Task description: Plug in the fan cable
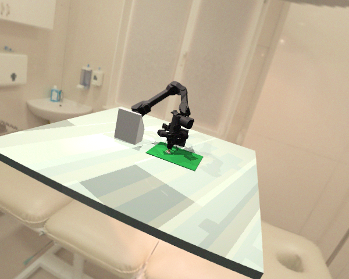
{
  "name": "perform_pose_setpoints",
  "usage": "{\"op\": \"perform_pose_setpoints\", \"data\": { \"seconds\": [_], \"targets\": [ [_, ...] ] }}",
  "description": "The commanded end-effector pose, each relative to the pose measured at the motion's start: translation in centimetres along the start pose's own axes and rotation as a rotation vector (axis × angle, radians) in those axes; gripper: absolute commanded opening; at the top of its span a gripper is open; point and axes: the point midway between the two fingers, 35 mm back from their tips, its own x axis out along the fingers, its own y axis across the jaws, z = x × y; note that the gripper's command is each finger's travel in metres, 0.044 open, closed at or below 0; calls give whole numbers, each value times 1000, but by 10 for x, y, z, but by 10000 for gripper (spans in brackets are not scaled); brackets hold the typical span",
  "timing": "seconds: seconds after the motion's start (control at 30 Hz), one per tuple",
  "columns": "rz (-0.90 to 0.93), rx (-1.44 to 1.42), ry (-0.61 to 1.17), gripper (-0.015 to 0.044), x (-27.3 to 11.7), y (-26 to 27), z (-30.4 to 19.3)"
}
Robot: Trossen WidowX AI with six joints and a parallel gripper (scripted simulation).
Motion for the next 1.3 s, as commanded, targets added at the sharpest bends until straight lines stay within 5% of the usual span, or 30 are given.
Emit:
{"op": "perform_pose_setpoints", "data": {
  "seconds": [0.0, 1.27],
  "targets": [
    [-3, 0, 0, 0, 0, -1, -1],
    [-3, 3, -1, 0, 7, 0, 0]
  ]
}}
